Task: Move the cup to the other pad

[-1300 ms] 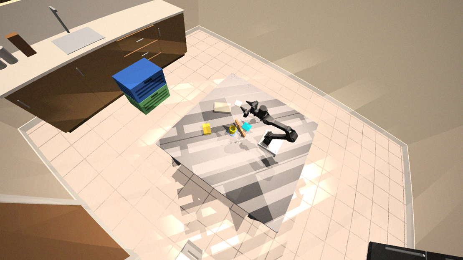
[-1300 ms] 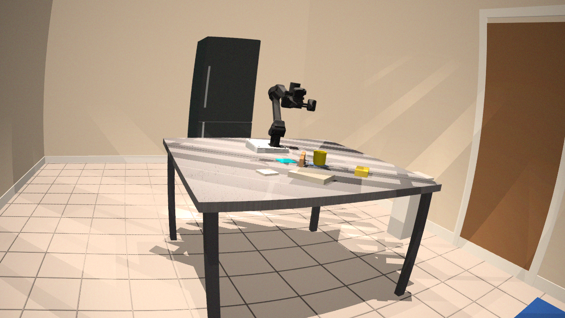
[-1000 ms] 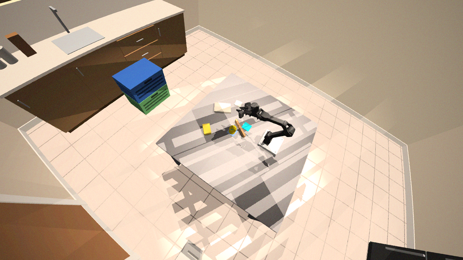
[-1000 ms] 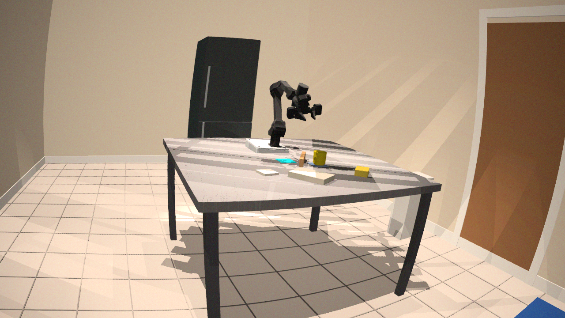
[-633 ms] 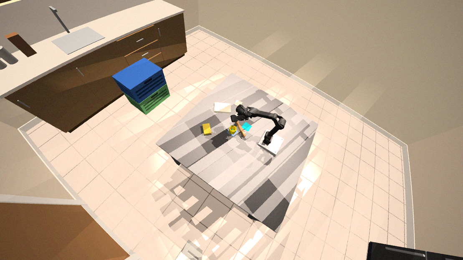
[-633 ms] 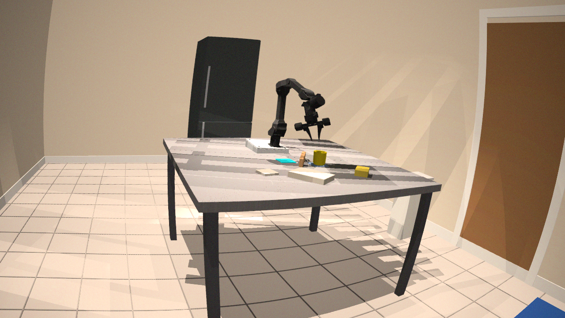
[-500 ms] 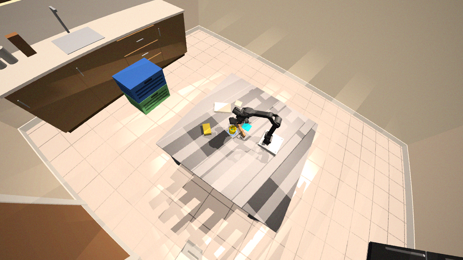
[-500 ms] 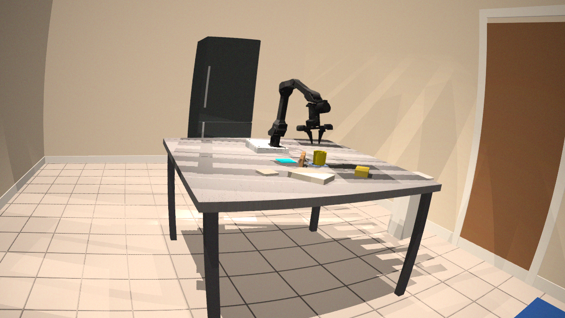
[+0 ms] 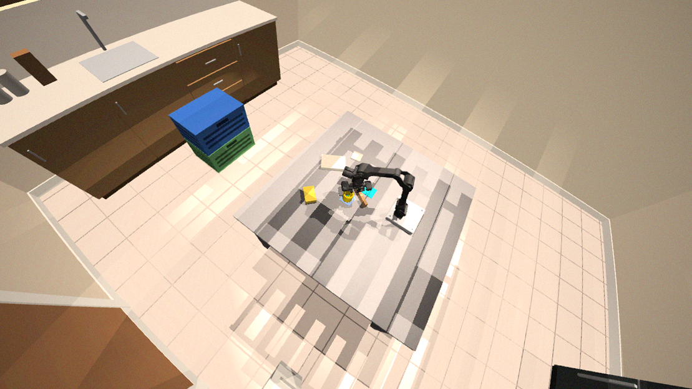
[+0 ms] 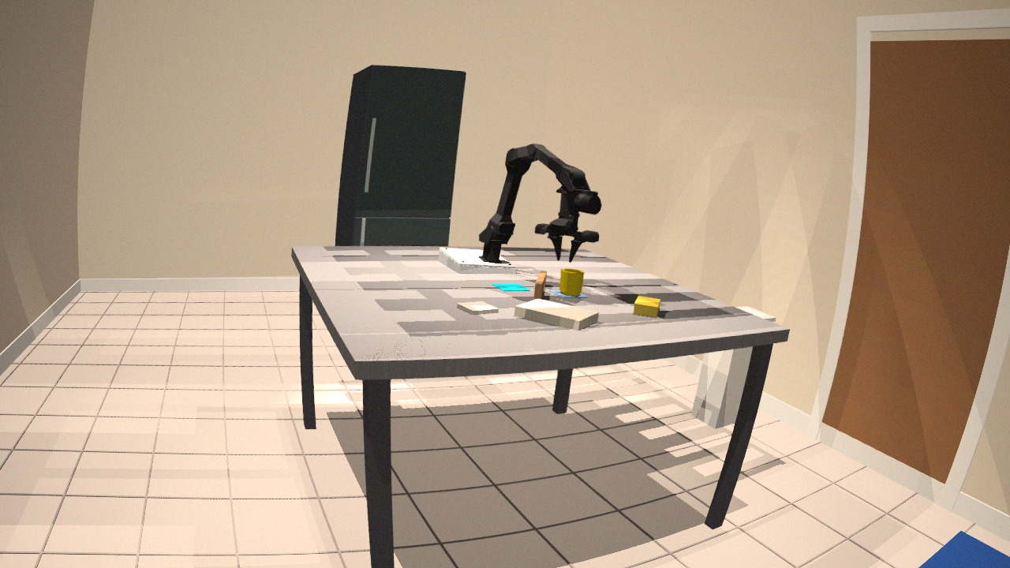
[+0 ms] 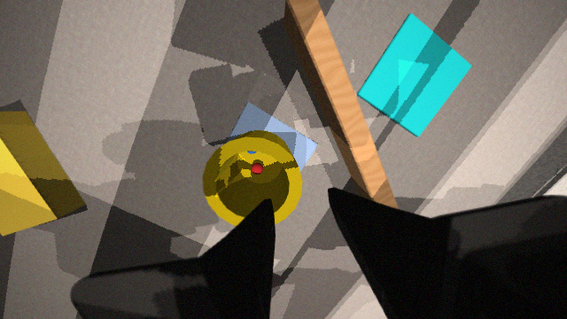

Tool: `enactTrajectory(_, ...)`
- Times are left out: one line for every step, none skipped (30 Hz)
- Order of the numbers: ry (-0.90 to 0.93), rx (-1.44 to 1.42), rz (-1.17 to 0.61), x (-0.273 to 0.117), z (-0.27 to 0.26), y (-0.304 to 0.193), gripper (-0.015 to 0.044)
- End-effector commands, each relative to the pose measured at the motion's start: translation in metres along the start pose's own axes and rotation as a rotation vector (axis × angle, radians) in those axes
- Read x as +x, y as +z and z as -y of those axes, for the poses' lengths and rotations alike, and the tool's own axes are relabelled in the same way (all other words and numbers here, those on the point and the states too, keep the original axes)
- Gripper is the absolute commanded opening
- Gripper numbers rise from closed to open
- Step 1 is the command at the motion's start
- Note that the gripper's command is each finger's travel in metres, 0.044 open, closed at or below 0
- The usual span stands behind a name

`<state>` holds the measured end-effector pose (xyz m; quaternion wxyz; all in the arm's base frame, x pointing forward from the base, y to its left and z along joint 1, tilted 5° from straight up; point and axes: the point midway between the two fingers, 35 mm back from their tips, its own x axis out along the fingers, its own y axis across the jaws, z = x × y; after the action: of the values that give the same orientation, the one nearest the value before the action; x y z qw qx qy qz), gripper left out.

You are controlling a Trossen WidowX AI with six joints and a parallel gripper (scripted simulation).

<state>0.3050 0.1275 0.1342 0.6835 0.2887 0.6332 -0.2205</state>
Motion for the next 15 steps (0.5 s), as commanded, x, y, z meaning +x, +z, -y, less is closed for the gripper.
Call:
enactTrajectory(0.000, 0.004, -0.005, 0.006, -0.002, 0.000, 0.0167)
enactTrajectory(0.000, 0.004, -0.005, 0.008, -0.002, 0.000, 0.0167)
enactTrajectory(0.000, 0.004, -0.005, 0.009, -0.002, 0.000, 0.0167)
enactTrajectory(0.000, 0.004, -0.005, 0.011, -0.002, 0.000, 0.0167)
enactTrajectory(0.000, 0.004, -0.005, 0.013, -0.002, 0.000, 0.0167)
enactTrajectory(0.000, 0.004, -0.005, 0.014, -0.002, 0.000, 0.0167)
enactTrajectory(0.000, 0.004, -0.005, 0.016, -0.002, 0.000, 0.0167)
enactTrajectory(0.000, 0.004, -0.005, 0.018, -0.002, 0.000, 0.0167)
enactTrajectory(0.000, 0.004, -0.005, 0.019, -0.002, 0.000, 0.0167)
enactTrajectory(0.000, 0.004, -0.005, 0.021, -0.002, 0.000, 0.0167)
enactTrajectory(0.000, 0.004, -0.005, 0.022, -0.002, 0.000, 0.0167)
enactTrajectory(0.000, 0.004, -0.005, 0.024, -0.002, 0.000, 0.0167)
enactTrajectory(0.000, 0.004, -0.005, 0.026, -0.002, 0.000, 0.0167)
enactTrajectory(0.000, 0.004, -0.005, 0.027, -0.002, 0.000, 0.0167)
enactTrajectory(0.000, 0.004, -0.005, 0.029, -0.002, 0.000, 0.0167)
